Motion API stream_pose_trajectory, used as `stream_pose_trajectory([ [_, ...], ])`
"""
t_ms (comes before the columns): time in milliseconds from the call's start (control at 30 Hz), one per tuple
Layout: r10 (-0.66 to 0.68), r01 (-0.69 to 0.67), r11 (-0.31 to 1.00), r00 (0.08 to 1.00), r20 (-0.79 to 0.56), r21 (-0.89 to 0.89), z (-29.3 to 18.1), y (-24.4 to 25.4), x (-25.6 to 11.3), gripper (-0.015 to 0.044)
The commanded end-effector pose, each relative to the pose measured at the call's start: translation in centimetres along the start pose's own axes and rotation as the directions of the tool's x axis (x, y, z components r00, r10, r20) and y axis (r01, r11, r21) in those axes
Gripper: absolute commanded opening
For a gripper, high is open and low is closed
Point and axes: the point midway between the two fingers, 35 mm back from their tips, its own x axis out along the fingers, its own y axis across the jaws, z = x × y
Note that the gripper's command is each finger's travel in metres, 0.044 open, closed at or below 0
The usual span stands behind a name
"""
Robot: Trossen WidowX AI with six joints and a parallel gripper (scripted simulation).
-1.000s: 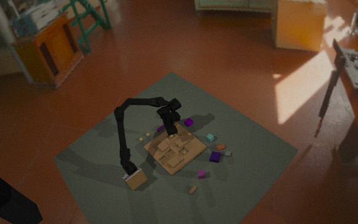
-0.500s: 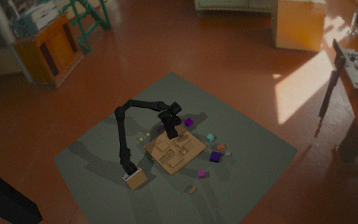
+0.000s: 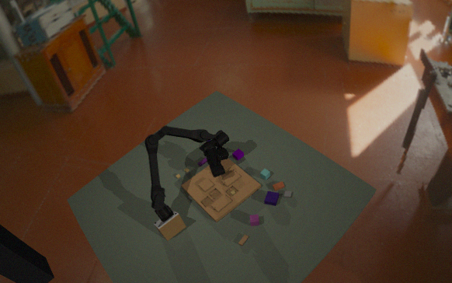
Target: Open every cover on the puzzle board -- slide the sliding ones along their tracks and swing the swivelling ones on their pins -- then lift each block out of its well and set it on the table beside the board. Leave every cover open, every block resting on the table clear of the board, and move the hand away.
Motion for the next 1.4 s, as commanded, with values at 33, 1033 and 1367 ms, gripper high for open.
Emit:
stream_pose_trajectory([
  [33, 0.006, -0.006, 1.0, 1.0, -0.004, 0.006, -0.42, -0.19, 0.23, 0.0],
  [1033, 0.006, -0.006, 1.0, 1.0, -0.004, 0.003, -0.72, -0.49, 0.35, 0.0],
  [1367, 0.006, -0.006, 1.0, 1.0, -0.004, 0.003, -0.72, -0.49, 0.35, 0.0],
])
